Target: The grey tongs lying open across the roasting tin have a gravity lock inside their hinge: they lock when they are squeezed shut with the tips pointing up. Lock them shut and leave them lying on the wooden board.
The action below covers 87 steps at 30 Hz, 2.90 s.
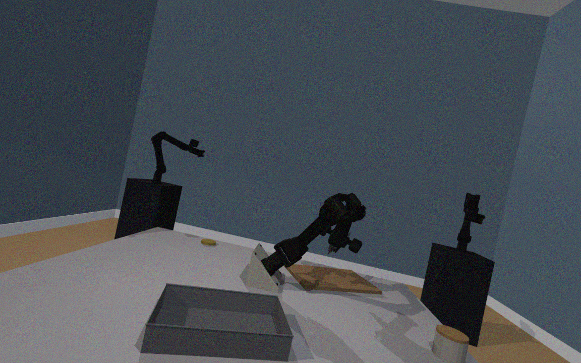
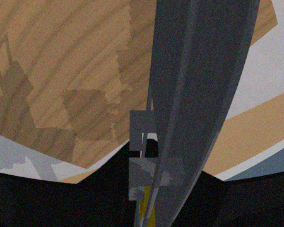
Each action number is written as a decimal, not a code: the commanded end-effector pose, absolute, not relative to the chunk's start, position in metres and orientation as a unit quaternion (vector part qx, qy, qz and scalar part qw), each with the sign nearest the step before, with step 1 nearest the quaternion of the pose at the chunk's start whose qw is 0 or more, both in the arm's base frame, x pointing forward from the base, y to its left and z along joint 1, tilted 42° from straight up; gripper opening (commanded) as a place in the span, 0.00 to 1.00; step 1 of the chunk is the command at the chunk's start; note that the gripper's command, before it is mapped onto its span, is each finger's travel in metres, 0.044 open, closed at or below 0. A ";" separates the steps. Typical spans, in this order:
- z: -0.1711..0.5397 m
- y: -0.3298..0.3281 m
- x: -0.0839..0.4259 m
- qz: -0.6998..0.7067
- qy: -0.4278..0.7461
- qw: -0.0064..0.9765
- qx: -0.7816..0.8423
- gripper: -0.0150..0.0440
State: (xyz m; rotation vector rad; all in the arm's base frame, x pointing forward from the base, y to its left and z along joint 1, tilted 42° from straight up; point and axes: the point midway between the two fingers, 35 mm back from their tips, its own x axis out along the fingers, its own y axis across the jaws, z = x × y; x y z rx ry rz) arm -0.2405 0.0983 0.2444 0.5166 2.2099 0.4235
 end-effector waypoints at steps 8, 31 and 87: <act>0.250 0.091 -0.235 0.202 0.914 0.302 0.182 0.00; 0.266 0.074 -0.217 0.308 0.933 0.081 0.169 0.00; 0.260 0.081 -0.225 0.264 0.936 0.163 0.168 0.00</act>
